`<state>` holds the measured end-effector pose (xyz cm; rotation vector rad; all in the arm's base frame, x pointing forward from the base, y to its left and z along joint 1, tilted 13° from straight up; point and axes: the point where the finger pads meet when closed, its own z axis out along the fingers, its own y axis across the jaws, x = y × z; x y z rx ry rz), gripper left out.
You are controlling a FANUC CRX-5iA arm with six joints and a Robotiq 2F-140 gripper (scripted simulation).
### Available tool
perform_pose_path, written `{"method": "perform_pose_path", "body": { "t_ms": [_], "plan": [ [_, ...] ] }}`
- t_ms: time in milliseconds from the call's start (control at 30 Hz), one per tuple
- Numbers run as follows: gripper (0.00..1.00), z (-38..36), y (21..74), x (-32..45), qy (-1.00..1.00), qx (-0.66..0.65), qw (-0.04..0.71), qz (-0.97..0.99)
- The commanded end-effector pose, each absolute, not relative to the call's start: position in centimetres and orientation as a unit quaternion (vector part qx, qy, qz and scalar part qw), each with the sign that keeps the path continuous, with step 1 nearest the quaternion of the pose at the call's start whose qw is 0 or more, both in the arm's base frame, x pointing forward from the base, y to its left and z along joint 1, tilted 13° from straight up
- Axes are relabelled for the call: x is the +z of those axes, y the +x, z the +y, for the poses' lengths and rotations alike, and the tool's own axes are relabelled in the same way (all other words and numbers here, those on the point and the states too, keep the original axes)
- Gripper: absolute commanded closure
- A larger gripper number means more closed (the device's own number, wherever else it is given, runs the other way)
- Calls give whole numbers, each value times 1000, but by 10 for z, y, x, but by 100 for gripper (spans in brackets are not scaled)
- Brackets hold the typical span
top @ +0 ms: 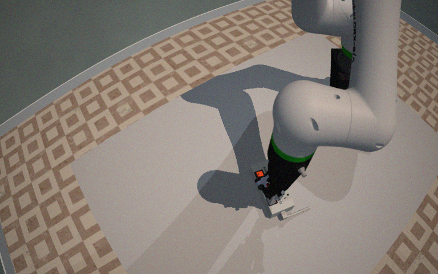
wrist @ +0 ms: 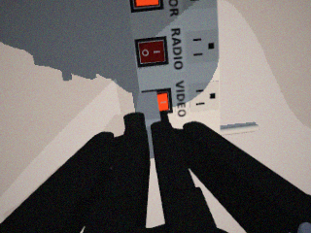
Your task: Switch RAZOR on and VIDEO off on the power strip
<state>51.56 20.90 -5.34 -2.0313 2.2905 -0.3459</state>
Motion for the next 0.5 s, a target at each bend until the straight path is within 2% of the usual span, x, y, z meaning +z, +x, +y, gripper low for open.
{"method": "perform_pose_path", "body": {
  "t_ms": [0,467],
  "plan": [
    [100,209,516,-53,-659,-112,30,743],
    [100,209,516,-55,-659,-112,30,743]
  ]
}}
